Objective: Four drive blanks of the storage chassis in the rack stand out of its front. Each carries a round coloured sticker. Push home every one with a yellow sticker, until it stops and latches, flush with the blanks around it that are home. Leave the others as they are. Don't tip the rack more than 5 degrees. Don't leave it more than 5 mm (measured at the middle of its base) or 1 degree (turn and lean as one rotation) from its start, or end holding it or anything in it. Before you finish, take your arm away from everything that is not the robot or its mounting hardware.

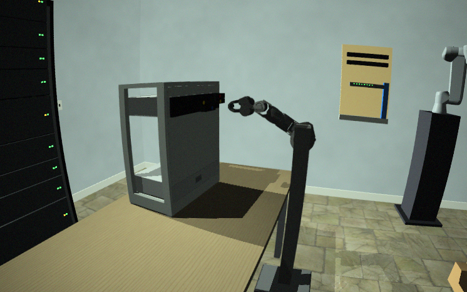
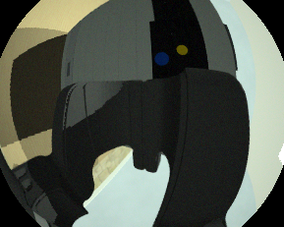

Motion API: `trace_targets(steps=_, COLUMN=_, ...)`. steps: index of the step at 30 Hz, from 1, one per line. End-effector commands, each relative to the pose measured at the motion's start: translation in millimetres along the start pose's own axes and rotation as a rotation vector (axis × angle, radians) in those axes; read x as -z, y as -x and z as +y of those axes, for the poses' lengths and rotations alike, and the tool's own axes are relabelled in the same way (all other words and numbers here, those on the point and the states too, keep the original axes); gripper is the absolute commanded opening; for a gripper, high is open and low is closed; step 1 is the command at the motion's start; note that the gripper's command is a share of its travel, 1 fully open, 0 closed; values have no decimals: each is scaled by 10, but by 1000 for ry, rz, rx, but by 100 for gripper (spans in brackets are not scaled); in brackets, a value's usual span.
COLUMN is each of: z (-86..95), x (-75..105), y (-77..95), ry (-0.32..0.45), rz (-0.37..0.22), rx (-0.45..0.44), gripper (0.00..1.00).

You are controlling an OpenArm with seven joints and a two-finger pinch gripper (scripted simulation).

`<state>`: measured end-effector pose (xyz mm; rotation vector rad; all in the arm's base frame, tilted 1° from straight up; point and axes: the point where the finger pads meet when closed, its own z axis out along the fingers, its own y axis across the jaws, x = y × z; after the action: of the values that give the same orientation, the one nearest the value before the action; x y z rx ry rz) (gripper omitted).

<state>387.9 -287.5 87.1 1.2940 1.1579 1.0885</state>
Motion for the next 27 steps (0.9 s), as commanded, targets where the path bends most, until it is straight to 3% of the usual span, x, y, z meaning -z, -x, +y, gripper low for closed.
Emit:
trace_targets(steps=1, z=76, x=16, y=76, ry=35, rz=20, rx=-3, gripper=0)
trace_targets(steps=7, z=36, x=21, y=308, ry=35, rz=20, rx=-3, gripper=0)
trace_targets(steps=17, z=35, x=-13, y=322, ry=35, rz=20, rx=-3, gripper=0)
trace_targets(steps=27, z=46, x=-454, y=314, ry=33, rz=20, rx=-3, gripper=0)
